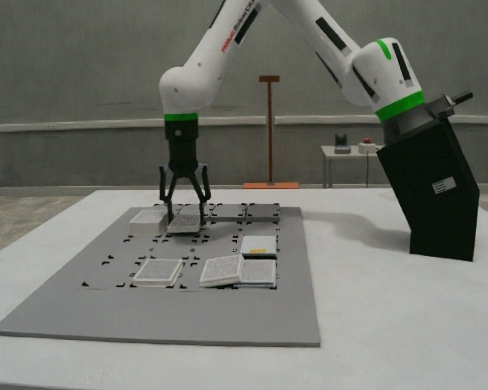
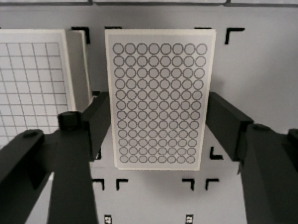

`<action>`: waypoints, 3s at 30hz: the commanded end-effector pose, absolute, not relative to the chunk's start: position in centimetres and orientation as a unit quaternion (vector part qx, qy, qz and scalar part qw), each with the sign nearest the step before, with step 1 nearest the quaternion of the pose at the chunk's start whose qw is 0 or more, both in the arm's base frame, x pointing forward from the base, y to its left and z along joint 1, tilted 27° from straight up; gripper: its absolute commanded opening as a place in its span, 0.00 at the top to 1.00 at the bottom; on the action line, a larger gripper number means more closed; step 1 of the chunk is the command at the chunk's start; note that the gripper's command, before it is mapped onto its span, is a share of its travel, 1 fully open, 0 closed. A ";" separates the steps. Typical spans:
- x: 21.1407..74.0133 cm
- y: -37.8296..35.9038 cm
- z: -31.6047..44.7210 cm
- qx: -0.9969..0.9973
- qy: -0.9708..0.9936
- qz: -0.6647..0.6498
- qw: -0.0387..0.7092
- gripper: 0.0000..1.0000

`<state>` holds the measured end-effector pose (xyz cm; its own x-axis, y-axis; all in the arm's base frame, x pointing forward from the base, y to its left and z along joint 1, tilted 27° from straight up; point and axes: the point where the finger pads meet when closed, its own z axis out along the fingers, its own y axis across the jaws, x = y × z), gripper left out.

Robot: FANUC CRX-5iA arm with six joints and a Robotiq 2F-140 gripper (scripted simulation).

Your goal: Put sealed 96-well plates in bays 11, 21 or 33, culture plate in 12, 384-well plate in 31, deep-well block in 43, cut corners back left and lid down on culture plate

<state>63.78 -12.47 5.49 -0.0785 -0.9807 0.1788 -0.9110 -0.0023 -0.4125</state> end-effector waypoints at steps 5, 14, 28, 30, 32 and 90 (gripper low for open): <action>63.8 -12.5 5.6 -0.674 0.701 -0.217 0.081 0.90; 63.8 -12.5 5.6 -0.674 0.701 -0.217 0.081 0.90; 63.8 -12.5 5.6 -0.674 0.701 -0.217 0.081 0.90; 63.8 -12.5 5.6 -0.674 0.701 -0.217 0.081 0.90; 63.8 -12.5 5.6 -0.674 0.701 -0.217 0.081 0.90; 64.3 -12.6 4.7 -0.674 0.701 -0.217 0.081 0.90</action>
